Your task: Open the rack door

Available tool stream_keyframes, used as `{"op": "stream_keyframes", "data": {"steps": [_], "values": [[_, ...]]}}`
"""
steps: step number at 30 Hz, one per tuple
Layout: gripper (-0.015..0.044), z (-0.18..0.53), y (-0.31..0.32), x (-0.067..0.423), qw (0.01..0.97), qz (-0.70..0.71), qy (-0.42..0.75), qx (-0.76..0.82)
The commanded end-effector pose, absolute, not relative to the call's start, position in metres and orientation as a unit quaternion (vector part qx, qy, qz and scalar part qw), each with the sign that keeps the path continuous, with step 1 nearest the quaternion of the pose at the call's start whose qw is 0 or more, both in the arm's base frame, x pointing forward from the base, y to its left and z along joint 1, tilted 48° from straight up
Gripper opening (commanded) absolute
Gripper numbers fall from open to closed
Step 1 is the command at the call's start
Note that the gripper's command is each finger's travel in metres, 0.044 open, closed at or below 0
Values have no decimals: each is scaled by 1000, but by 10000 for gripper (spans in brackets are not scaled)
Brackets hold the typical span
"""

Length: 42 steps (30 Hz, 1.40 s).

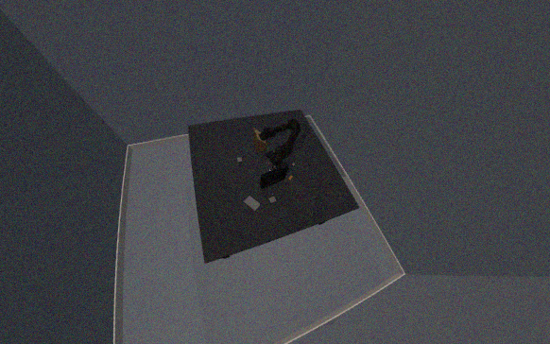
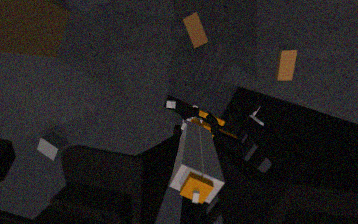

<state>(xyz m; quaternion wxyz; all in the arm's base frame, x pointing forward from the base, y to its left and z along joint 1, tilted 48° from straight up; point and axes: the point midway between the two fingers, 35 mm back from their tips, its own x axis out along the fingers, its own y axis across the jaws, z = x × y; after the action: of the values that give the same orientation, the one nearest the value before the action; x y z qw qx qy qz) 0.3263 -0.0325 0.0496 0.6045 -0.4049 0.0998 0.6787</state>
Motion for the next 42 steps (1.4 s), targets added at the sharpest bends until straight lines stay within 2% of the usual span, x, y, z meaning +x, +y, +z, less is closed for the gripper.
{"op": "stream_keyframes", "data": {"steps": [1,14,24,25,42], "values": [[23,49,-32,328,596,680,86,-419],[23,49,-32,328,596,680,86,-419],[286,49,-32,328,596,680,86,-419],[295,49,-32,328,596,680,86,-419],[295,49,-33,328,709,597,335,-168]]}}
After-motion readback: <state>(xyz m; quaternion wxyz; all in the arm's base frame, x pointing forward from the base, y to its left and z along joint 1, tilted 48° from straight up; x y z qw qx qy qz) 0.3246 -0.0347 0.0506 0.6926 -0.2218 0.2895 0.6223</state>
